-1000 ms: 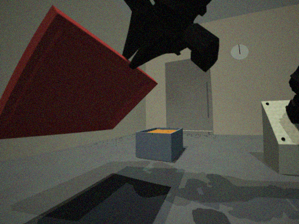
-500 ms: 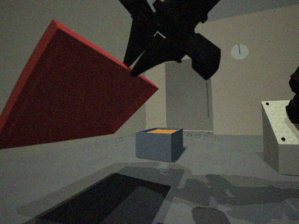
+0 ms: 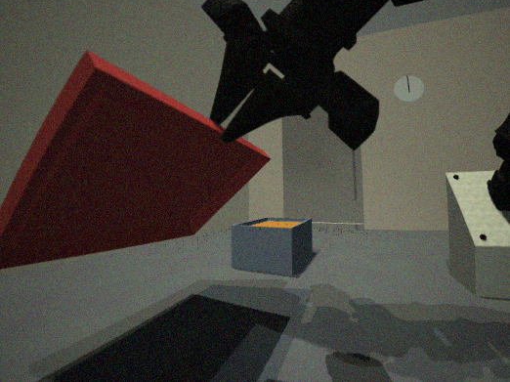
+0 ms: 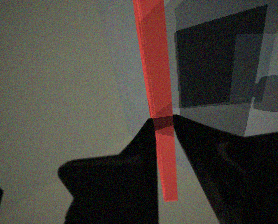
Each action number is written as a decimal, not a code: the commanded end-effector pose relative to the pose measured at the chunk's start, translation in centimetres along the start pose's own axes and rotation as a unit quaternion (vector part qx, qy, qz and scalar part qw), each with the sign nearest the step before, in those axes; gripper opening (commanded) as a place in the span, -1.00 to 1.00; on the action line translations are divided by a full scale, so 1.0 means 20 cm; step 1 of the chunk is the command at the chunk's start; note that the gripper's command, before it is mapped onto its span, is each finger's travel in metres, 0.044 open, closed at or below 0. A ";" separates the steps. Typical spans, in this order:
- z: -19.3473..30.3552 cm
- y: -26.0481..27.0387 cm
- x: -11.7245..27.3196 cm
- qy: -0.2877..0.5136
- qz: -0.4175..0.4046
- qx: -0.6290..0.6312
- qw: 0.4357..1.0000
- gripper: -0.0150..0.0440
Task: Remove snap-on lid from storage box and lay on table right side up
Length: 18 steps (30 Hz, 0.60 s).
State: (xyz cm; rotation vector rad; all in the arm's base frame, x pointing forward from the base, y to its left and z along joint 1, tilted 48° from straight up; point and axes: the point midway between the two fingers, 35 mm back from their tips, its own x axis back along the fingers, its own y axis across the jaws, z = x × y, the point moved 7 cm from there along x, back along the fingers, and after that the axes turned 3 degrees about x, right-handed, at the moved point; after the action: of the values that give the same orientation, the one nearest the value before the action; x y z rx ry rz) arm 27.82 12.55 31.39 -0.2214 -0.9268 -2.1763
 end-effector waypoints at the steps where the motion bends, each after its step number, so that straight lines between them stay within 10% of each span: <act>1: 0.00 -0.01 -0.01 -0.002 -0.005 -0.001 1.000 -0.49; 18: 0.00 -0.06 -0.05 -0.002 -0.005 -0.001 1.000 -0.49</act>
State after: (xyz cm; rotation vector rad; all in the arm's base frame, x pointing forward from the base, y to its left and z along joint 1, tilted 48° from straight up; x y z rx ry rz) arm 27.68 13.60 30.49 -0.2192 -0.9263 -2.1771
